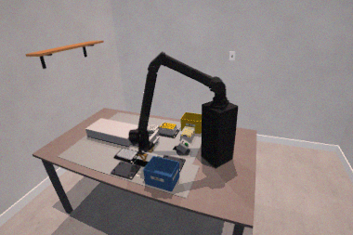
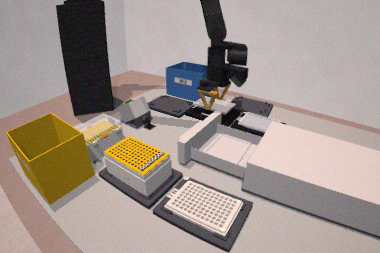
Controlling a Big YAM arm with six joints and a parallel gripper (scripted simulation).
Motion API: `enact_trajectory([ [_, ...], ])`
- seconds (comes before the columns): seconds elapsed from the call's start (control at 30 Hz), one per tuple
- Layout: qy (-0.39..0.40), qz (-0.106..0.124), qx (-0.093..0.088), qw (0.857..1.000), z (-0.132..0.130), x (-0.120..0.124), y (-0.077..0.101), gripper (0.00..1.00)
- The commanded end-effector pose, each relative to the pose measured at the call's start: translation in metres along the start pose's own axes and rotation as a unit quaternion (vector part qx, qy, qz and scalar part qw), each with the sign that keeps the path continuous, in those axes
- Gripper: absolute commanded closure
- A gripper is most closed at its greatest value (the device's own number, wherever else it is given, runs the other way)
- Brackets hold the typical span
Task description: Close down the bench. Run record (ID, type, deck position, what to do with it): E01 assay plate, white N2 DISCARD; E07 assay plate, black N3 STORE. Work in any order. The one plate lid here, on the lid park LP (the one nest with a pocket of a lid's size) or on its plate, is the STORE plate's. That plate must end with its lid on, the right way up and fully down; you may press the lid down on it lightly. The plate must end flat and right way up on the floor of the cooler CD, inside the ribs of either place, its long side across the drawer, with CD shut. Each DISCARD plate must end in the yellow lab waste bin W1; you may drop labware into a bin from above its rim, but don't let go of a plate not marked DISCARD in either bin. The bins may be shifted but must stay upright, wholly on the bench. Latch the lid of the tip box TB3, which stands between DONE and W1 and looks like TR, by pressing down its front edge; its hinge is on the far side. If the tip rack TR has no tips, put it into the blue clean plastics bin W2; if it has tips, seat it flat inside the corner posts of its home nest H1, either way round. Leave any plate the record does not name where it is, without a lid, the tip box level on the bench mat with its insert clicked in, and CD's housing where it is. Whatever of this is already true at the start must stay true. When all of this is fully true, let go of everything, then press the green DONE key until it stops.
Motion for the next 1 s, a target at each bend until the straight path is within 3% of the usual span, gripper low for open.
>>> enact_trajectory([
  [0.0,0.001,-0.015,-0.007,1.0,0.005,-0.015,0.009,1.0],
  [0.83,0.002,-0.021,-0.009,1.0,0.001,-0.019,0.011,1.0],
  [0.97,0.003,-0.011,-0.005,1.0,-0.001,-0.01,-0.001,1.0],
])
Point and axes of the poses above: the point where the finger pads meet when closed, its own y axis back along the fingers, its own z axis across the jaws, x = y × z, the point moved 1 cm from there along y, back along the fingers
